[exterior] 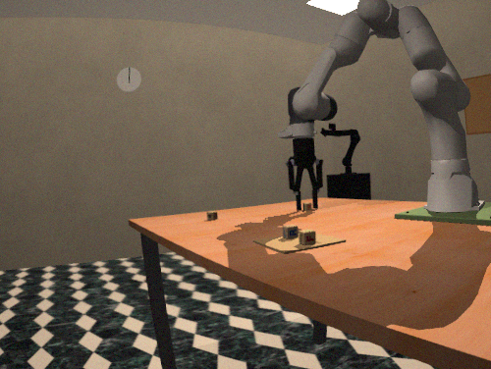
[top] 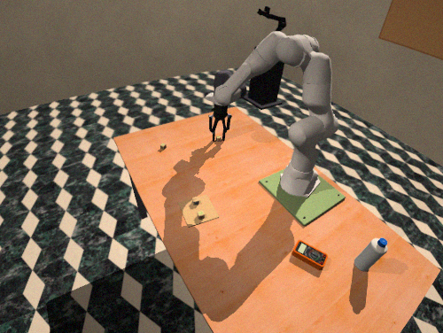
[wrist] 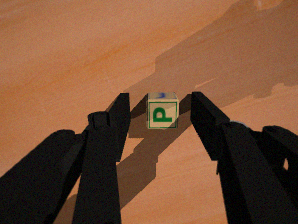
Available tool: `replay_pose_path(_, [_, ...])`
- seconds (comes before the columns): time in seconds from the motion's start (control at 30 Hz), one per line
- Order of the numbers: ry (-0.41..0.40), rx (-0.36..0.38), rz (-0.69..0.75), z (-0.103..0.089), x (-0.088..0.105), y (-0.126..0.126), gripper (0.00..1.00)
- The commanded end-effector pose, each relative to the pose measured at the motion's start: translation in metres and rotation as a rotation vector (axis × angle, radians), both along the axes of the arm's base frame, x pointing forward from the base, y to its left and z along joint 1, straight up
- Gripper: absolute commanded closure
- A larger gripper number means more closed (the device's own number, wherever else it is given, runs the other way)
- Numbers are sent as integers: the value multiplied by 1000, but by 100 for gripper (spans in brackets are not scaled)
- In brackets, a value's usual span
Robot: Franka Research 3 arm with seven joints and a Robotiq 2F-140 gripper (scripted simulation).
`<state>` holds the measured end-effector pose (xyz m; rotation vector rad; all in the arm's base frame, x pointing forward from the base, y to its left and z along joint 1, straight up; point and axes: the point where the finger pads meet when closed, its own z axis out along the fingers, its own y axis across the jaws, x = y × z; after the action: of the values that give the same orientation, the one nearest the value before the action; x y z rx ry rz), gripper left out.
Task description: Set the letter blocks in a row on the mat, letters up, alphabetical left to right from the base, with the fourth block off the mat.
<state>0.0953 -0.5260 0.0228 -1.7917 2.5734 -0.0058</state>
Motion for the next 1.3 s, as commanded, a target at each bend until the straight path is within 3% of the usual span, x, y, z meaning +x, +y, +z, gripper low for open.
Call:
replay_pose_path(0.0, [1,-3,-6,0,-1,-1,57])
replay_pose_path(0.83, [1,-3,-6,0,-1,-1,57])
replay_pose_path(0.87, [1,-3,-6,0,-1,-1,68])
replay_pose_path(1.27, [1,-3,-6,0,-1,-1,68])
